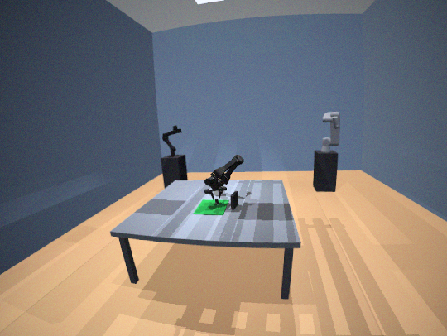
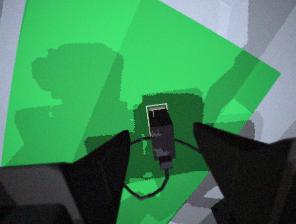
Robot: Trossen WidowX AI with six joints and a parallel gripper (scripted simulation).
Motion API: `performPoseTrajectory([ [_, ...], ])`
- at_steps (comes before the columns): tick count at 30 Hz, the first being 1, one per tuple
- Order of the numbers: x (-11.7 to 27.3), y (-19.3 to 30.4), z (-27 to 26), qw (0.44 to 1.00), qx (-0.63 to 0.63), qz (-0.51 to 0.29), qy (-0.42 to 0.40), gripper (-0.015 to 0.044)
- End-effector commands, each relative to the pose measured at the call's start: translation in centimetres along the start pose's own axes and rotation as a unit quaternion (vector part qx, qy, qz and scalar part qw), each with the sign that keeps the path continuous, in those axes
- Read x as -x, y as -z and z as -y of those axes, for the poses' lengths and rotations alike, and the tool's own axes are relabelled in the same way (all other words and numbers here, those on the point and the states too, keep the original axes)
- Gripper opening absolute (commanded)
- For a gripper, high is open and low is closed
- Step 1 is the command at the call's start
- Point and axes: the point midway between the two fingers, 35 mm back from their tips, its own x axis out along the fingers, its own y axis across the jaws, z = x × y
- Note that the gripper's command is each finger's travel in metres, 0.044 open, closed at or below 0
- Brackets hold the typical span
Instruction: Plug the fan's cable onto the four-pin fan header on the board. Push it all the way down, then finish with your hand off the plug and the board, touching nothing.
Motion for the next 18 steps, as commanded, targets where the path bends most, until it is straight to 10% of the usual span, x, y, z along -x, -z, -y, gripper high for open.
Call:
performPoseTrajectory([
  [1, 3.1, 0.1, 0.0, 1.0, 0.004, -0.001, -0.004, 0.026],
  [18, 3.0, -11.9, 2.0, 1.0, 0.002, 0.002, -0.004, 0.026],
])
